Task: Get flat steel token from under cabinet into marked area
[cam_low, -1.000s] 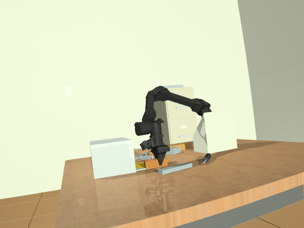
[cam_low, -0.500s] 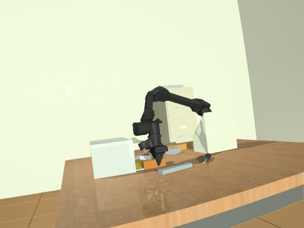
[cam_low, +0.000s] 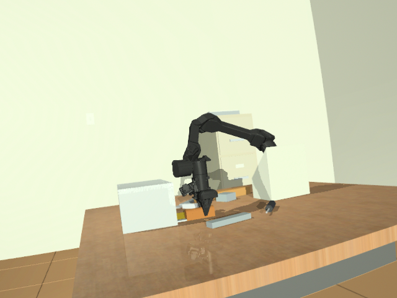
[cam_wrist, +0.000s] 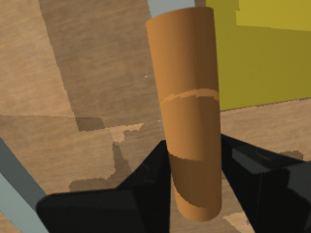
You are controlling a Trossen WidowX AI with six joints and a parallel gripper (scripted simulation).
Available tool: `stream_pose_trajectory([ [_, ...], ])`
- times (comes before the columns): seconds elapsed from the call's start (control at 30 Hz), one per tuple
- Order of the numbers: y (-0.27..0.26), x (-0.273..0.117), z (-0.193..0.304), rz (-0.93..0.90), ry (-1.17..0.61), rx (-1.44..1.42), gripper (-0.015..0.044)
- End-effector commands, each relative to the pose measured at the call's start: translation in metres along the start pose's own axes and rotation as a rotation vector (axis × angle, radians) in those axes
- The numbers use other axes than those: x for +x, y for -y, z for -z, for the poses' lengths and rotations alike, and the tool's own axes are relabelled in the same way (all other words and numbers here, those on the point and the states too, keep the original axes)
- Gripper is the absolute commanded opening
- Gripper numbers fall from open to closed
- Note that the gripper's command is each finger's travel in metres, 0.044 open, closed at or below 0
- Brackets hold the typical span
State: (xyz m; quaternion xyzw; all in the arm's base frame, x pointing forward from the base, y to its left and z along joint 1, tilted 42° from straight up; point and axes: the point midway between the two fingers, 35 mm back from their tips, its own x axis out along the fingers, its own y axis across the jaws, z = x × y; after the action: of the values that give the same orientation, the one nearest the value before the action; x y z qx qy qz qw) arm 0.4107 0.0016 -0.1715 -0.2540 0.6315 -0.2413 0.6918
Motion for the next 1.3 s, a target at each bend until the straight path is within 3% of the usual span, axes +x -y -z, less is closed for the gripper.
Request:
stream_pose_trajectory([
  [0.0, 0.006, 0.001, -0.001, 0.004, -0.001, 0.011, 0.0],
  [1.27, 0.004, 0.002, 0.031, 0.004, -0.003, 0.01, 0.0],
])
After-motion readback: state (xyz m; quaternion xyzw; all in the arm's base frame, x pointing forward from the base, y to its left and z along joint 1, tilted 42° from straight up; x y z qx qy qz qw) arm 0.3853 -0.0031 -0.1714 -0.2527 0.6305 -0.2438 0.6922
